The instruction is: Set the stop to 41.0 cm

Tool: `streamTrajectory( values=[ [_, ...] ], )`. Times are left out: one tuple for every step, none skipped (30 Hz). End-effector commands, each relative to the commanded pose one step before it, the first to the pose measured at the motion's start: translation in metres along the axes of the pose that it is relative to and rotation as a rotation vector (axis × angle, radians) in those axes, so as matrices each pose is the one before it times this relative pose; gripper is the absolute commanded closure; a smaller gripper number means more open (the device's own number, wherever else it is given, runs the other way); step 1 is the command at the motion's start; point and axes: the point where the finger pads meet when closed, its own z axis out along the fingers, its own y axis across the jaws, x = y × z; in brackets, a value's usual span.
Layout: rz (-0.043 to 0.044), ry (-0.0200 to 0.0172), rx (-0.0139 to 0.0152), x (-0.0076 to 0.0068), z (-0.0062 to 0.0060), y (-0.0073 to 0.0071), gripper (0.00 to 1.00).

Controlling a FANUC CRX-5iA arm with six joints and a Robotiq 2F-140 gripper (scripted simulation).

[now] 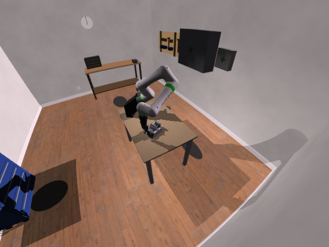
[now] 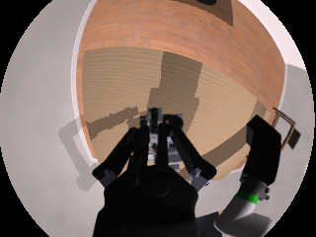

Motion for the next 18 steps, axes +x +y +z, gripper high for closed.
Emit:
streamTrajectory(
  values=[
    [0.00056, 0.00005, -0.00068, 0.00016, 0.00577, -0.00607, 0.96],
    [0.0, 0.0, 0.0, 0.0, 0.00163, -0.00118, 0.96],
    [0.0, 0.0, 0.0, 0.0, 0.0, 0.0, 0.96],
    [0.0, 0.0, 0.0, 0.0, 0.0, 0.0, 0.96],
    [0.0, 0.0, 0.0, 0.0, 0.00172, -0.00104, 0.96],
    [0.0, 0.0, 0.0, -0.00001, 0.00172, -0.00104, 0.96],
    [0.0, 0.0, 0.0, 0.0, 0.00184, -0.00087, 0.96],
    [0.0, 0.0, 0.0, 0.0, 0.00192, -0.00074, 0.96],
    [0.0, 0.0, 0.0, -0.00001, 0.00191, -0.00074, 0.96],
    [0.0, 0.0, 0.0, 0.0, 0.00206, -0.00052, 0.96],
    [0.0, 0.0, 0.0, 0.0, 0.00212, -0.00042, 0.96],
    [0.0, 0.0, -0.00001, -0.00001, 0.00211, -0.00041, 0.96],
    [-0.00001, -0.00001, 0.00001, 0.00001, 0.00236, -0.00007, 0.96],
    [0.0, 0.0, 0.0, 0.0, 0.00236, -0.00004, 0.96],
    [0.0, 0.0, 0.0, 0.0, 0.0025, 0.00017, 0.96],
    [0.0, 0.0, 0.0, 0.0, 0.00266, 0.00041, 0.96],
    [0.0, 0.0, -0.00001, 0.0, 0.00273, 0.00058, 0.96],
    [0.0, 0.0, 0.00001, 0.0, 0.00293, 0.001, 0.96]
  ],
)
